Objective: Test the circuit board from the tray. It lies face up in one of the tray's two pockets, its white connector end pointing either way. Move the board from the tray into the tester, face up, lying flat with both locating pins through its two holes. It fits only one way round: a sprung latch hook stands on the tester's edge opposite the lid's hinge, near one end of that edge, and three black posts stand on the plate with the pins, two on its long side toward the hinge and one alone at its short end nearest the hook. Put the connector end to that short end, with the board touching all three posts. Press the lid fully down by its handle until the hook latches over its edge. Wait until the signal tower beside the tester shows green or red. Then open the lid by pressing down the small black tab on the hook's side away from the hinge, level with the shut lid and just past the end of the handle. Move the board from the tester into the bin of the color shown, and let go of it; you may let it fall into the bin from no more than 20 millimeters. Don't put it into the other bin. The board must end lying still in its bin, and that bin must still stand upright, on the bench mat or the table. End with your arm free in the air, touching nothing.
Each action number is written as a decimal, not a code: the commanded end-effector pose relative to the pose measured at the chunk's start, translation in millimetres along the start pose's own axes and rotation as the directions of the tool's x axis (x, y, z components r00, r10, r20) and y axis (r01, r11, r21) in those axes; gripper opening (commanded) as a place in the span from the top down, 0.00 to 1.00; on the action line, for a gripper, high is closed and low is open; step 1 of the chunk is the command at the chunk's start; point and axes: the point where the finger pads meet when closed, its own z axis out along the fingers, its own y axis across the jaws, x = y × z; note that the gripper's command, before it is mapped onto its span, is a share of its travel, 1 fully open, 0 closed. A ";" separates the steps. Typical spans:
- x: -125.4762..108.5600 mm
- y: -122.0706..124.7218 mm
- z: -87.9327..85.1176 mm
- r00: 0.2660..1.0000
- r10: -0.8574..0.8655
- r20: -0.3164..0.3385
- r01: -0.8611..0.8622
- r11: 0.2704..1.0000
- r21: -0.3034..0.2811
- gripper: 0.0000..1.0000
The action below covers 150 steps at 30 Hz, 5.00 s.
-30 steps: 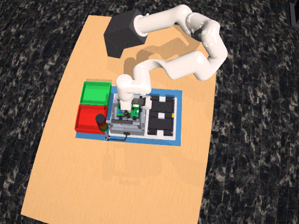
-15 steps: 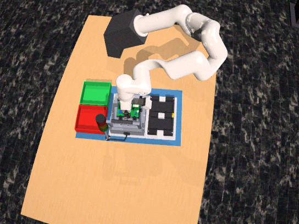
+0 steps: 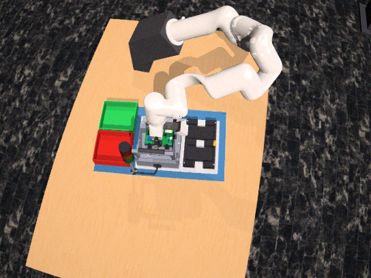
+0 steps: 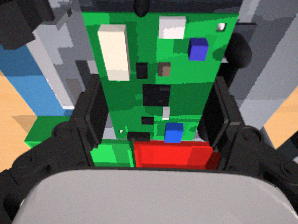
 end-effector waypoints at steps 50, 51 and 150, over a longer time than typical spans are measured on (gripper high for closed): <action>-0.2 1.9 0.2 1.000 -0.001 0.001 0.001 1.000 -0.002 0.21; -0.2 1.9 0.2 1.000 -0.001 0.001 0.001 1.000 -0.002 0.21; -0.2 2.1 -23.8 1.000 -0.001 0.001 0.001 1.000 -0.002 0.00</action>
